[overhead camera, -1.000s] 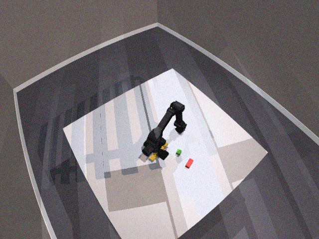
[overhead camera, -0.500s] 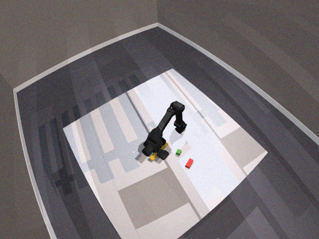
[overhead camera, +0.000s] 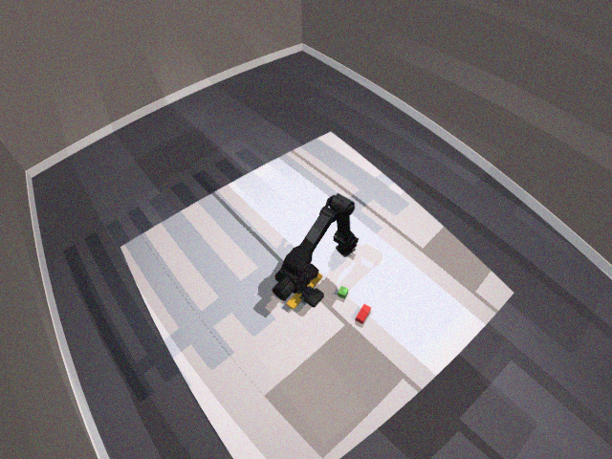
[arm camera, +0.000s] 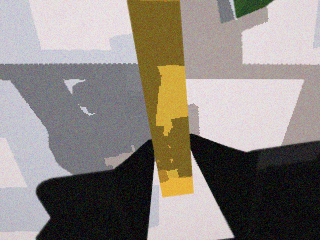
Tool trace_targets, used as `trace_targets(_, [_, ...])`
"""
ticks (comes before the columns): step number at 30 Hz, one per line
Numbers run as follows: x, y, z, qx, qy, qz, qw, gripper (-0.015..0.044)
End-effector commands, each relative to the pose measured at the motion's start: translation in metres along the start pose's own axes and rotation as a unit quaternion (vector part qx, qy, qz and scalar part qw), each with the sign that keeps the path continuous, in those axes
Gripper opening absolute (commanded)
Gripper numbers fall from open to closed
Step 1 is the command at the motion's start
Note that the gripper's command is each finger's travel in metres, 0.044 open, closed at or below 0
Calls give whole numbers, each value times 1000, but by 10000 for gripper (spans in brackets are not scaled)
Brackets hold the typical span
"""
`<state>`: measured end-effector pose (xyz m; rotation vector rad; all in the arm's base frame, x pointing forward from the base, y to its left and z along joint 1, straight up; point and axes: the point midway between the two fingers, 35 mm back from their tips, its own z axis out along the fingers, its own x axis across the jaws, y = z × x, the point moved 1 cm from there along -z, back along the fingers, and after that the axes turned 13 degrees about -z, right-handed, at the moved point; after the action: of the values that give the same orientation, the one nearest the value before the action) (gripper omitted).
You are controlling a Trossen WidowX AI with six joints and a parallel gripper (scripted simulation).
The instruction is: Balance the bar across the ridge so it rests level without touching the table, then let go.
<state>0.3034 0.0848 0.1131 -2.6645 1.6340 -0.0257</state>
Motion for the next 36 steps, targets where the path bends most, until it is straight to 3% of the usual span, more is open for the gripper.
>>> trace_targets(1, [0, 0, 0, 0, 0, 0, 1000, 170])
trace_targets(28, [0, 0, 0, 0, 0, 0, 1000, 185])
trace_targets(36, [0, 0, 0, 0, 0, 0, 1000, 395])
